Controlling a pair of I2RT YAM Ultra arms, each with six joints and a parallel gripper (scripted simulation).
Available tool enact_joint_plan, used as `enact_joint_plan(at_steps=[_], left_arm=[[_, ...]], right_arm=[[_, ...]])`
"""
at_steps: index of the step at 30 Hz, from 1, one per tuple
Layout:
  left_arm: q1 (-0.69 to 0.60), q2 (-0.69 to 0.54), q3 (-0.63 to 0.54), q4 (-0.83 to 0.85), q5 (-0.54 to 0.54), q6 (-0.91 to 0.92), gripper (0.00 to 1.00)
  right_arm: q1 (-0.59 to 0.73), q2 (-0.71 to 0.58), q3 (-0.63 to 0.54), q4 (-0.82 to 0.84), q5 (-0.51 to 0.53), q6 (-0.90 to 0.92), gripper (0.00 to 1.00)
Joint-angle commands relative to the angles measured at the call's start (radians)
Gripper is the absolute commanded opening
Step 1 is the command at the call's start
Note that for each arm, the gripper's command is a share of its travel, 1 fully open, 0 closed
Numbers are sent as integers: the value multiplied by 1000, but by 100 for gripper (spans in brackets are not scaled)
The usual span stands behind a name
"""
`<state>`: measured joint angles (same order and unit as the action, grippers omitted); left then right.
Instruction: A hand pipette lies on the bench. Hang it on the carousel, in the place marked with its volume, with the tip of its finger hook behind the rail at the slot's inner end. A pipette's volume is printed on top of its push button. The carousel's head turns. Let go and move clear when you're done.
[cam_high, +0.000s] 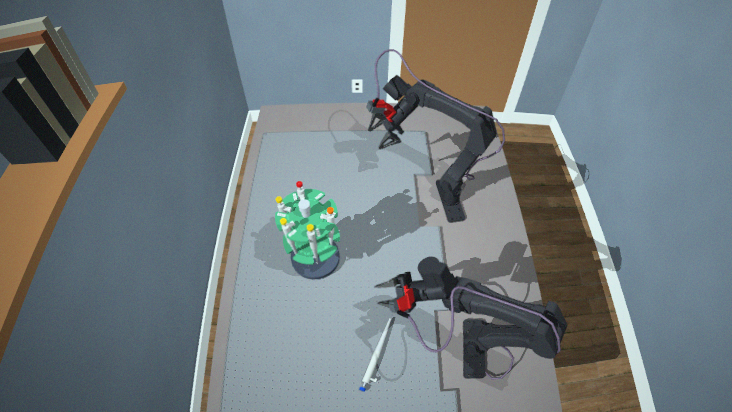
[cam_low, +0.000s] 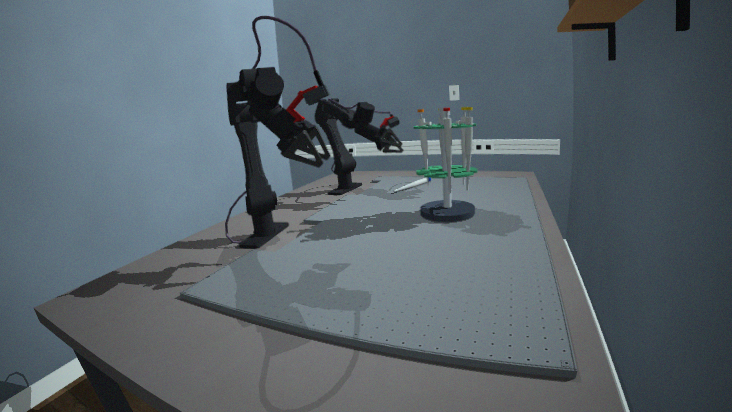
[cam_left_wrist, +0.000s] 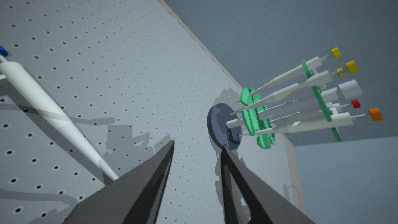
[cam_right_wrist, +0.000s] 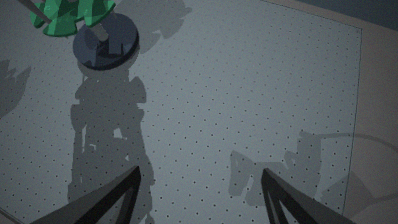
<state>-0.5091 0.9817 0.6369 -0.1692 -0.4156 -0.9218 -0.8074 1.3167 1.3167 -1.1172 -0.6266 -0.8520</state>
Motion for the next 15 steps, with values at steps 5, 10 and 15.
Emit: enact_joint_plan(at_steps=[5, 10, 15], left_arm=[[-221, 181, 14, 229, -284, -320, 49], [-272, 258, 41, 262, -363, -356, 49], [-277, 288, 57, 268, -405, -367, 49]], right_arm=[[-8, 0, 24, 14, -21, -5, 100], [-8, 0, 24, 14, -21, -5, 100], [-8, 0, 24, 14, -21, -5, 100]])
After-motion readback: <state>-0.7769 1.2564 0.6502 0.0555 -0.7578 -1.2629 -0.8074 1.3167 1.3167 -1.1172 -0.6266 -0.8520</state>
